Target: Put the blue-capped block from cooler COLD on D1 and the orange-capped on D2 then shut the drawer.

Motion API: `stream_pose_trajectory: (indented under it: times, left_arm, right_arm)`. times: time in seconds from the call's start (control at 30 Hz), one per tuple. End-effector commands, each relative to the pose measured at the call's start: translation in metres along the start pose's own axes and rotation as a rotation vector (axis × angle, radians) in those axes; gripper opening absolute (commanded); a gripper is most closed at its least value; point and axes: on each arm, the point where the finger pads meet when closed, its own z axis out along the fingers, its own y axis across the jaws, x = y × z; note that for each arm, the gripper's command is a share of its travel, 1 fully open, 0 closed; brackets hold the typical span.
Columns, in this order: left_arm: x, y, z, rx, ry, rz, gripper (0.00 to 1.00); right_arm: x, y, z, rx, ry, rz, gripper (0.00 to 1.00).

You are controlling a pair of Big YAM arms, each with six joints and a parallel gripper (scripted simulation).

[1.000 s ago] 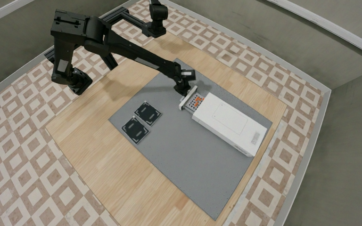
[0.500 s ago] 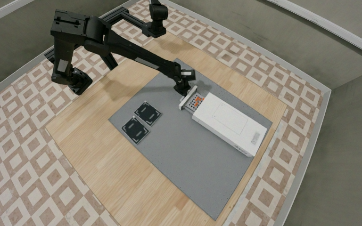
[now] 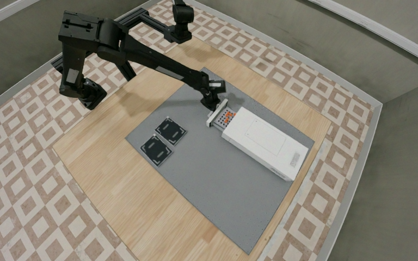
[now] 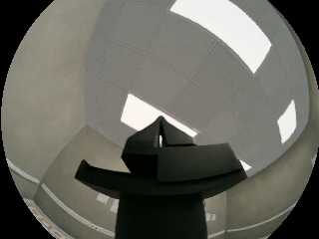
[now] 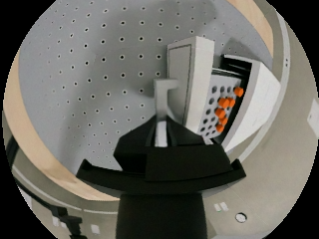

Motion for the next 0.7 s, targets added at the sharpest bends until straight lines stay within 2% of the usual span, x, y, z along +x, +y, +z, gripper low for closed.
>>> stream_pose_trajectory:
  times: [0.0, 0.67]
  left_arm:
    - [0.024, 0.001, 0.008, 0.002, 0.035, -0.002, 0.0]
    - [0.024, 0.001, 0.008, 0.002, 0.035, -0.002, 0.0]
  right_arm:
    - [-0.008, 0.037, 0.01, -0.04, 0.008, -0.024, 0.0]
    - [-0.01, 0.048, 0.003, -0.026, -0.003, -0.017, 0.0]
